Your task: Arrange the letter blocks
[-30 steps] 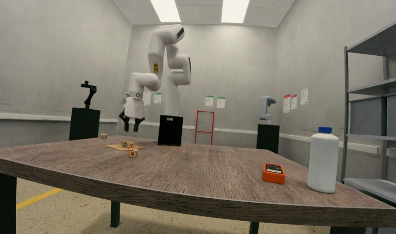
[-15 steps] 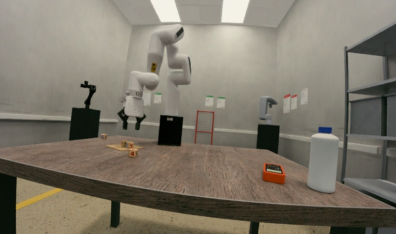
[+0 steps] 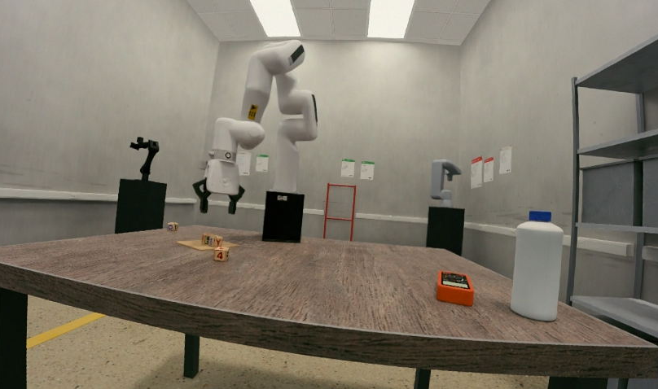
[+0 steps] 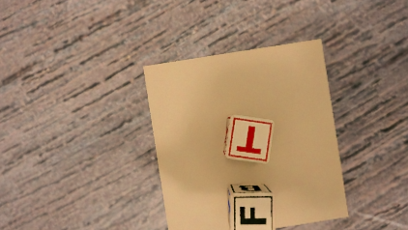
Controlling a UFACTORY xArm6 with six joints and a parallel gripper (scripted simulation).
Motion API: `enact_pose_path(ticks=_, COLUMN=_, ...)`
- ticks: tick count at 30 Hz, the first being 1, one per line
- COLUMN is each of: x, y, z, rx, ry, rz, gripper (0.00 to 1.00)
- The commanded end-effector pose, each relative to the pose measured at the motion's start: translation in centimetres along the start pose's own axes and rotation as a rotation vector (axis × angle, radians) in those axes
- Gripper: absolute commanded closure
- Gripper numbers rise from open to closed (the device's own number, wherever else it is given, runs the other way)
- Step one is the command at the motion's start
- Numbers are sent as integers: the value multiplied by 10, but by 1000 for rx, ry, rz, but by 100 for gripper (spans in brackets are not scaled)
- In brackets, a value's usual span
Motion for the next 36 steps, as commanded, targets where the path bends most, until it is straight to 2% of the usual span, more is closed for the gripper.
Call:
enact_pose_path(ticks=1, x=-1, y=0, z=-1, rx=0, ry=0, rz=2, gripper=0)
enact_pose_path(ticks=6, x=-1, y=3, z=-2, rx=12, ry=0, rz=2, gripper=0)
enact_pose_path(ticks=11, x=0, y=46, z=-11, rx=143, ry=0, rz=3, gripper=0)
enact_pose_path(ticks=13, x=1, y=50, z=-12, rx=154, ry=0, rz=4, gripper=0)
enact_pose_path(ticks=14, x=1, y=50, z=-12, rx=154, ry=0, rz=4, gripper=31)
enact_pose_path(ticks=36, x=1, y=50, z=-12, rx=154, ry=0, rz=4, gripper=31)
Point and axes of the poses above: the point where the finger pads meet when closed, its own x axis out along the fingers, its own z axis across the jaws, y = z × x, the point moved 1 cm from there along -x, back along the fingers, and after that the axes turned 10 degrees about x, right-handed, at the moved point
